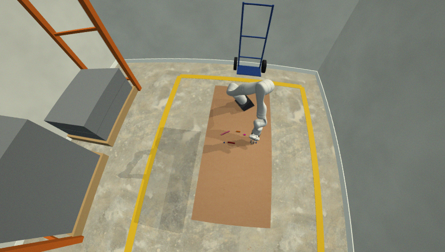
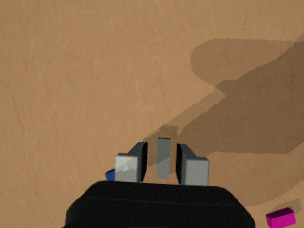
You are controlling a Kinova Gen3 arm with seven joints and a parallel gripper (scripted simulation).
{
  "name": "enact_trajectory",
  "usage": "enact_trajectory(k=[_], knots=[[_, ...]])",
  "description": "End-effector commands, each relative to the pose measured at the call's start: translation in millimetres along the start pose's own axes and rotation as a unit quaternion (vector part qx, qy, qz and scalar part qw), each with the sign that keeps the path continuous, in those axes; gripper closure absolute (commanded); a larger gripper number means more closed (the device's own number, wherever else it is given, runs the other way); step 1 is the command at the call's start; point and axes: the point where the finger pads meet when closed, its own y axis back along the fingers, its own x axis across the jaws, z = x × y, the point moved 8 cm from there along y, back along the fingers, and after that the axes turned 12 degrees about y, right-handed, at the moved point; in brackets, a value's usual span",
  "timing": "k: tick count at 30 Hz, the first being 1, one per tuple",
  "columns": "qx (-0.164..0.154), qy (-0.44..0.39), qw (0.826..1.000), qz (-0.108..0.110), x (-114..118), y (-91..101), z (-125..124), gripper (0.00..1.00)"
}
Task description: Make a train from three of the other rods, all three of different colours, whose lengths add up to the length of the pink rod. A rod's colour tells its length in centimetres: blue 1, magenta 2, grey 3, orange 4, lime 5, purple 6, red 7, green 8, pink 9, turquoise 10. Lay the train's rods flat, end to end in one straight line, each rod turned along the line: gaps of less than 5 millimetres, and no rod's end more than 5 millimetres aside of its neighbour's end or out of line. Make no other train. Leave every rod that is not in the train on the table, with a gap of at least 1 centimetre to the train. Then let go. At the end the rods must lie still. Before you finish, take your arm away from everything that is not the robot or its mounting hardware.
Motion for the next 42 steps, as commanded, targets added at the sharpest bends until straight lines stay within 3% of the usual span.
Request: enact_trajectory(k=[1, 39, 40, 42], knots=[[0.000, -0.001, 1.000, 0.001, 0.6, -1.3, -0.2, 0.46], [0.000, -0.001, 1.000, 0.001, 0.6, -1.6, -0.2, 0.46], [0.000, -0.001, 1.000, 0.001, 0.6, -1.6, -0.2, 0.76], [0.000, -0.001, 1.000, 0.001, 0.6, -1.6, -0.2, 0.76]])
